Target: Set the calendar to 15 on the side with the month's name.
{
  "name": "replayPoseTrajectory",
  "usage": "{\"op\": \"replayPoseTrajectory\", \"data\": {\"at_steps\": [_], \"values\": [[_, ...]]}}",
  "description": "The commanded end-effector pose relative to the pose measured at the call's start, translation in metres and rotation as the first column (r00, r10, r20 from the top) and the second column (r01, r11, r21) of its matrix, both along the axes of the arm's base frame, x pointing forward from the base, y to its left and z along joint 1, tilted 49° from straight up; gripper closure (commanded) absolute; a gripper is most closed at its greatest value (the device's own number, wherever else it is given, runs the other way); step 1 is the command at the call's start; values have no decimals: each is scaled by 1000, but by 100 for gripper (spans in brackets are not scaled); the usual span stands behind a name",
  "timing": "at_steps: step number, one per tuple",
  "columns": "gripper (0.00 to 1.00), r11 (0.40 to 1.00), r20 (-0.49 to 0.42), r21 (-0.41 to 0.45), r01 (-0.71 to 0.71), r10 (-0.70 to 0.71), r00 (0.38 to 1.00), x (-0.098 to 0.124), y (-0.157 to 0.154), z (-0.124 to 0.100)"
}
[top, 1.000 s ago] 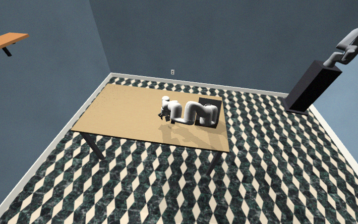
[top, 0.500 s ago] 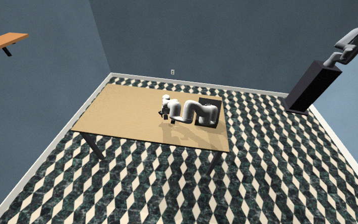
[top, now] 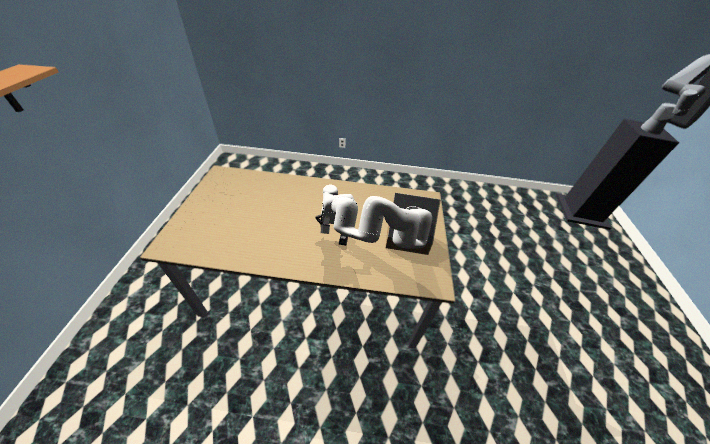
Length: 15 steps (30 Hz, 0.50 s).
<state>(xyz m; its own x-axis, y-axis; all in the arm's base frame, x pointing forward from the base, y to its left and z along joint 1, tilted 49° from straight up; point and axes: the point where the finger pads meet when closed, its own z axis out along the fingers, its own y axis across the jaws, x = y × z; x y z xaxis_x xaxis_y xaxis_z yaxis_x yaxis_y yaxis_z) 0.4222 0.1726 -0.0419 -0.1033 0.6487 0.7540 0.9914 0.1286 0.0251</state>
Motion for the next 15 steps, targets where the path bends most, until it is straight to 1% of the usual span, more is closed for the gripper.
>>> {"op": "replayPoseTrajectory", "data": {"at_steps": [1, 4, 7, 8, 10, 15], "values": [[0, 997, -77, -12, 70, -70, 995, 2, -3, -2], [0, 989, -160, -30, 142, -145, 976, 3, -4, -3], [0, 989, -163, -30, 145, -148, 975, 3, -4, -3], [0, 986, -185, -36, 164, -168, 968, 3, -5, -4], [0, 986, -185, -36, 164, -168, 968, 4, -15, -15], [0, 983, -201, -41, 178, -182, 963, 5, -17, -17]]}}
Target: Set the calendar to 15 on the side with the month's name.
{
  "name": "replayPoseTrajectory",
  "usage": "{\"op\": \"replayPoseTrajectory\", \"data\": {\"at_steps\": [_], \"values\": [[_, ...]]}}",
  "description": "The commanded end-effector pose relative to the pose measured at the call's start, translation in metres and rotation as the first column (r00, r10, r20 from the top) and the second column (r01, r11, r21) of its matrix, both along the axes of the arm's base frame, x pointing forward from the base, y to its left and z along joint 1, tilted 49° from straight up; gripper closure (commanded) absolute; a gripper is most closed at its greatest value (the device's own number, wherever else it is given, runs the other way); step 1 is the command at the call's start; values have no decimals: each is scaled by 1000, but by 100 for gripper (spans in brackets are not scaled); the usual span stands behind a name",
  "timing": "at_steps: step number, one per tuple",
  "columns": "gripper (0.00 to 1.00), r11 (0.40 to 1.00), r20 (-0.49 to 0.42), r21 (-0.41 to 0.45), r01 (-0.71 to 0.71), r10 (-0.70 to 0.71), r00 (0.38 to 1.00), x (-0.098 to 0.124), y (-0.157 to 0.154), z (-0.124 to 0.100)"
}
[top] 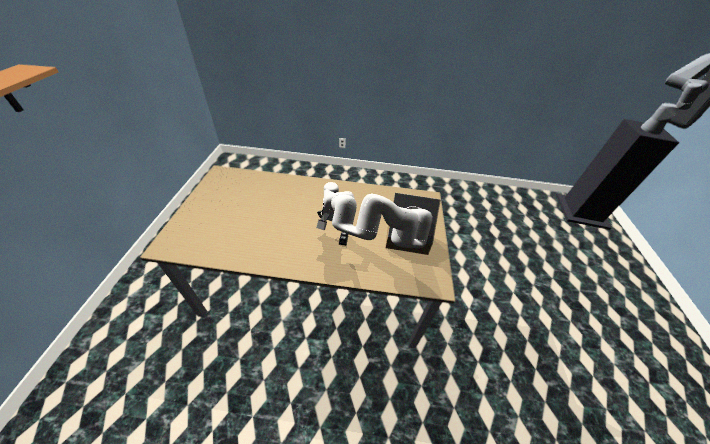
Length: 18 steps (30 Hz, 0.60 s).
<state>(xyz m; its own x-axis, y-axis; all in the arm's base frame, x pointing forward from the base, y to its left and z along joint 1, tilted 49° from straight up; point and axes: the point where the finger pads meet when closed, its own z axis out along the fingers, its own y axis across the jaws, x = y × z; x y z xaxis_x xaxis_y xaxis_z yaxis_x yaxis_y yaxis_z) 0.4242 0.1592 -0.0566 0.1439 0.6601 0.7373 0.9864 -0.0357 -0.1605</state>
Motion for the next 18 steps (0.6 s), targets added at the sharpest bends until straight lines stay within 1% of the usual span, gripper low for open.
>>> {"op": "replayPoseTrajectory", "data": {"at_steps": [1, 6, 9, 10, 11, 13, 18], "values": [[0, 999, -37, -5, 33, -33, 999, 3, -4, -3], [0, 988, -170, -32, 149, -153, 974, 3, -6, -5], [0, 988, -173, -33, 153, -156, 972, 3, -6, -5], [0, 984, -195, -39, 172, -176, 965, 3, -6, -6], [0, 984, -196, -39, 172, -176, 965, 4, -13, -12], [0, 984, -196, -39, 172, -176, 965, 5, -18, -18], [0, 984, -196, -39, 172, -176, 965, 5, -18, -19]]}}
